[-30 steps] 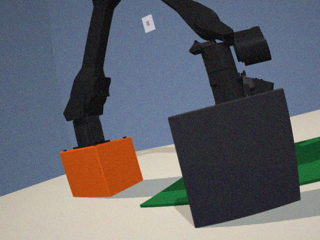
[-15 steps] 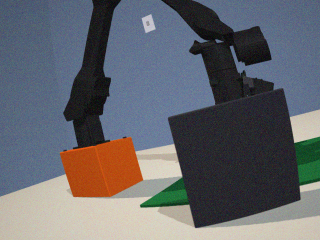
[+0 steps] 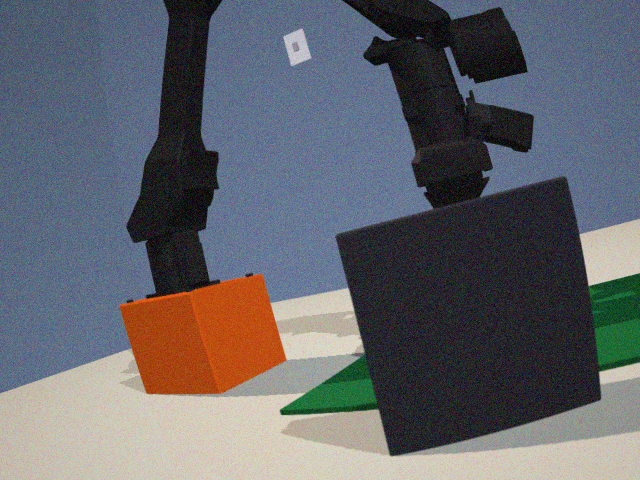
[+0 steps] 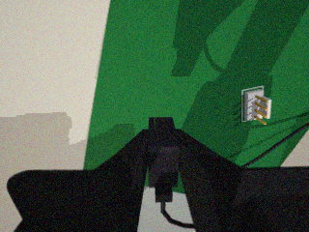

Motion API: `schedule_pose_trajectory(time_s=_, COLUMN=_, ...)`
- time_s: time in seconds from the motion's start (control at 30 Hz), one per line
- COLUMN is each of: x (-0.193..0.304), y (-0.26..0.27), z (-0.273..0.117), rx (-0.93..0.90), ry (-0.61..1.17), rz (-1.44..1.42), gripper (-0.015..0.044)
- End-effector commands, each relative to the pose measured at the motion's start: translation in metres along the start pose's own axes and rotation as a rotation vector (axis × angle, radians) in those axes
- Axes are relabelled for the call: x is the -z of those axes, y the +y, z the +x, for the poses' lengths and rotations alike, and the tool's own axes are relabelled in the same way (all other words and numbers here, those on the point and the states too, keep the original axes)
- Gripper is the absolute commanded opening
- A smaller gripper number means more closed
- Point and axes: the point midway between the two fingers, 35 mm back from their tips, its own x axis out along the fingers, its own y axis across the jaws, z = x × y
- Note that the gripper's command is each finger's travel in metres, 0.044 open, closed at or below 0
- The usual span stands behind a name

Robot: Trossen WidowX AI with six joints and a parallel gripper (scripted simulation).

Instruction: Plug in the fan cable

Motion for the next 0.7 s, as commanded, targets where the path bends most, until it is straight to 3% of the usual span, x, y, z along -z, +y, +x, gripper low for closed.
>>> schedule_pose_trajectory(time_s=0.0, x=-0.001, y=-0.004, z=-0.001, rx=-0.002, ry=-0.002, rz=0.116, gripper=0.0)
schedule_pose_trajectory(time_s=0.67, x=-0.004, y=-0.027, z=-0.001, rx=-0.001, ry=-0.002, rz=0.807, gripper=0.0)
